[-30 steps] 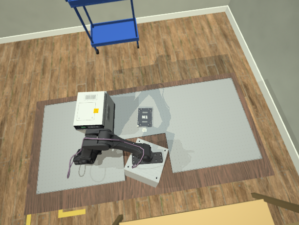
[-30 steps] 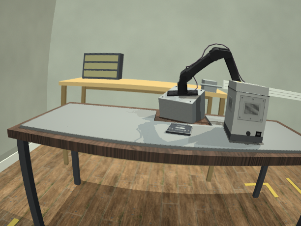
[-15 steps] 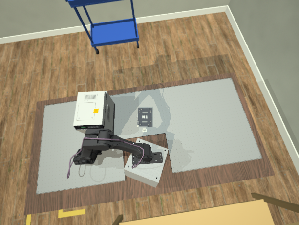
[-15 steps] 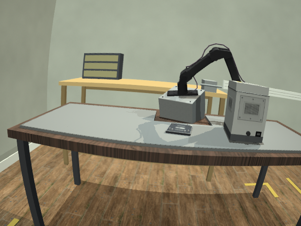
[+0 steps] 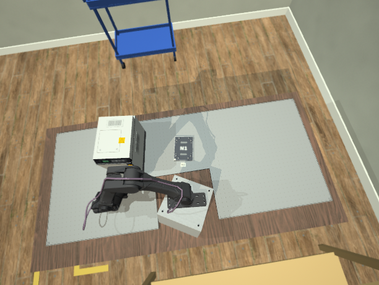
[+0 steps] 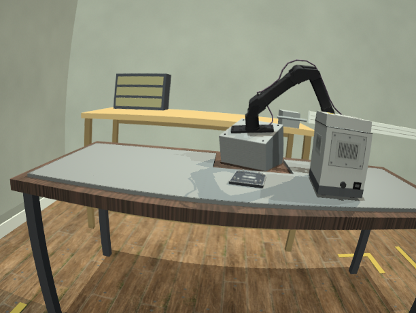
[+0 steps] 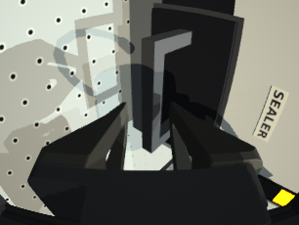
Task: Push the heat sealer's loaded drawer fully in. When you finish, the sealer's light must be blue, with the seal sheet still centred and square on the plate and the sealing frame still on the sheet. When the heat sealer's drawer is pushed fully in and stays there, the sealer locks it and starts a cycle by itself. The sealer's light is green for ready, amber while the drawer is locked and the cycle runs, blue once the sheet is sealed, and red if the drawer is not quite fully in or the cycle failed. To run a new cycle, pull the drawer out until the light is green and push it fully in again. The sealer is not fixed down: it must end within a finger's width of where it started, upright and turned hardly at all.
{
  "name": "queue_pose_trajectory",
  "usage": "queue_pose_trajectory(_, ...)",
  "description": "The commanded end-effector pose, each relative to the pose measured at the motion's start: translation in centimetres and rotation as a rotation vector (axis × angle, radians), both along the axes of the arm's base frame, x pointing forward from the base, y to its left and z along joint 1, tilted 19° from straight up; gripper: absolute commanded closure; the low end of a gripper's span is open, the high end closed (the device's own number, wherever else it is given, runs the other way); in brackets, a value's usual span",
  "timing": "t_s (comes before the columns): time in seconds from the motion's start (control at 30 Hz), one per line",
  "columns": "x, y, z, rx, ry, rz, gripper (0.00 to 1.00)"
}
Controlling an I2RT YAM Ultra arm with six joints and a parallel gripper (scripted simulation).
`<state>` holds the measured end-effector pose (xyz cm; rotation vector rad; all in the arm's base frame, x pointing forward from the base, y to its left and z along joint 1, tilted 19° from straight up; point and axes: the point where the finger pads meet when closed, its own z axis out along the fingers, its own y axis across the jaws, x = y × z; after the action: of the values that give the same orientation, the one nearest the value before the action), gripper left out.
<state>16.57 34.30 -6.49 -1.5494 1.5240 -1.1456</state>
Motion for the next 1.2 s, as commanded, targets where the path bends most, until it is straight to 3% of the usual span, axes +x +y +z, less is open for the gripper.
queue_pose_trajectory(0.0,-1.2,1.0,0.7,0.024,-0.007,0.006,0.7)
queue_pose_trajectory(0.3,-2.3,1.0,1.0,0.02,-0.004,0.005,0.7)
queue_pose_trajectory(0.33,-2.4,1.6,2.2,0.052,-0.012,0.008,0.7)
queue_pose_trajectory(0.57,-3.6,1.1,1.5,0.019,-0.005,0.005,0.7)
queue_pose_trajectory(1.17,-6.0,1.4,2.7,0.023,-0.004,0.004,0.7)
